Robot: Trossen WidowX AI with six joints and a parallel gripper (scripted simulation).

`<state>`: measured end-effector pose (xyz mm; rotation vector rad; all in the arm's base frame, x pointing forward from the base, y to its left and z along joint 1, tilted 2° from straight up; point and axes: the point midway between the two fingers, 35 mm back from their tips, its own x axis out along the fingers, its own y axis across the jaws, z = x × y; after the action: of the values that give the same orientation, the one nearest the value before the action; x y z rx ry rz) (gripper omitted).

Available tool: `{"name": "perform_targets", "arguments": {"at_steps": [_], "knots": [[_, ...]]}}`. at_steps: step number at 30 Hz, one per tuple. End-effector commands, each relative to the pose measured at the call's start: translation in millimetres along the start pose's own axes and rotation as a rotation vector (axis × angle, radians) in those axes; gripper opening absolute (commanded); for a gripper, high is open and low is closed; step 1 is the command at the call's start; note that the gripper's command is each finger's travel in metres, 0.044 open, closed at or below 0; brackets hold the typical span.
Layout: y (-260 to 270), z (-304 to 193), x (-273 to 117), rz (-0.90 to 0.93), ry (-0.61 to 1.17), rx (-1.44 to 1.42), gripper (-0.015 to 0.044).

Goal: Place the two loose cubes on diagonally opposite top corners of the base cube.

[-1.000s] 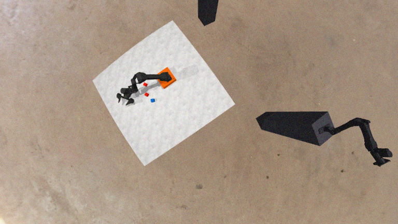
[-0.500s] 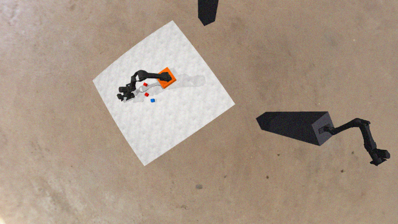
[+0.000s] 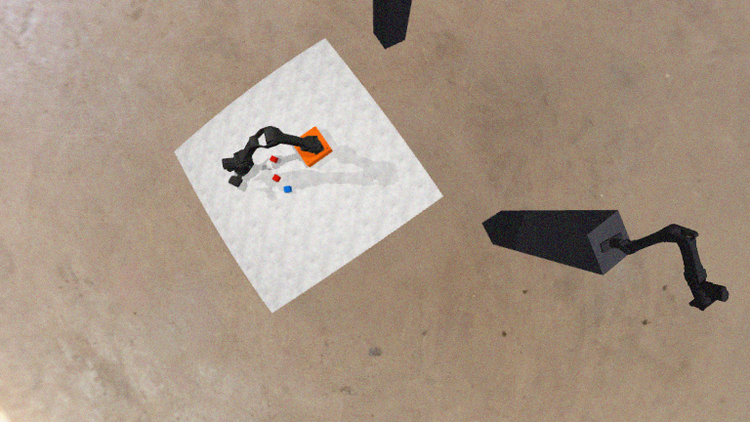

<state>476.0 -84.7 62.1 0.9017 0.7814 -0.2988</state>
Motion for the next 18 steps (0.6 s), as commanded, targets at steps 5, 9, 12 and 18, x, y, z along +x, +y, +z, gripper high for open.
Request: {"name": "perform_targets", "arguments": {"at_steps": [5, 9, 12, 18], "knots": [[-26, -6, -33, -0.147, 0.099, -0.359, 0.0265], [-39, -14, -52, -0.206, 0.184, -0.545, 0.0265], [-49, -20, -68, -0.239, 0.259, -0.684, 0.0265], [-68, -35, -102, -0.271, 0.434, -0.958, 0.0265]]}}
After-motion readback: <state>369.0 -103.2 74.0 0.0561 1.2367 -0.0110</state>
